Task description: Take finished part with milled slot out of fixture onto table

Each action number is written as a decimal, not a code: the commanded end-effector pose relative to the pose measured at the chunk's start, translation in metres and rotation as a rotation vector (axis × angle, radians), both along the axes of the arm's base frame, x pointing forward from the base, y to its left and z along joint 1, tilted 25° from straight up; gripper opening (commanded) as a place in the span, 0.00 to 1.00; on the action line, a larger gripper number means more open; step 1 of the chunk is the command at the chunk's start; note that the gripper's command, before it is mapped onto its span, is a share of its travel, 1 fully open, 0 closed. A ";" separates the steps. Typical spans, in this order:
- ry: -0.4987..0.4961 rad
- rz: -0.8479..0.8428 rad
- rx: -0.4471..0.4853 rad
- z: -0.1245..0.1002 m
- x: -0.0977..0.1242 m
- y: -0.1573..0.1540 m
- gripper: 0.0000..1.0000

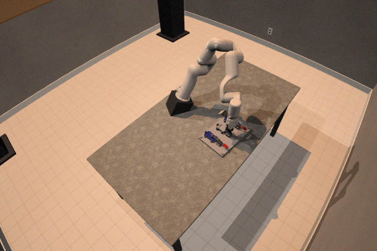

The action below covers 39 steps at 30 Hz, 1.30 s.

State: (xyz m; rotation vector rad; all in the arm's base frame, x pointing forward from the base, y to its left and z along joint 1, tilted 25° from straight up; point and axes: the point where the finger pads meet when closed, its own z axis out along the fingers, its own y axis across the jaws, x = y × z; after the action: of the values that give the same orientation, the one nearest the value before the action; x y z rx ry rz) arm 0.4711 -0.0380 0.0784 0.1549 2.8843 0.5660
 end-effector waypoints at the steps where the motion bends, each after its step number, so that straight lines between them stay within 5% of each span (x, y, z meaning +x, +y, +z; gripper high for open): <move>1: -0.004 -0.001 -0.001 0.001 0.001 -0.001 0.00; 13: -0.004 -0.001 -0.001 0.002 0.001 -0.001 0.00; 14: -0.004 -0.001 -0.001 0.002 0.001 -0.001 0.47; 39: -0.004 -0.001 -0.001 0.002 0.001 -0.001 0.47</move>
State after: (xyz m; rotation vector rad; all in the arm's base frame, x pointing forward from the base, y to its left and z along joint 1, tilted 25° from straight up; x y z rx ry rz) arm 0.4712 -0.0380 0.0786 0.1549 2.8836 0.5656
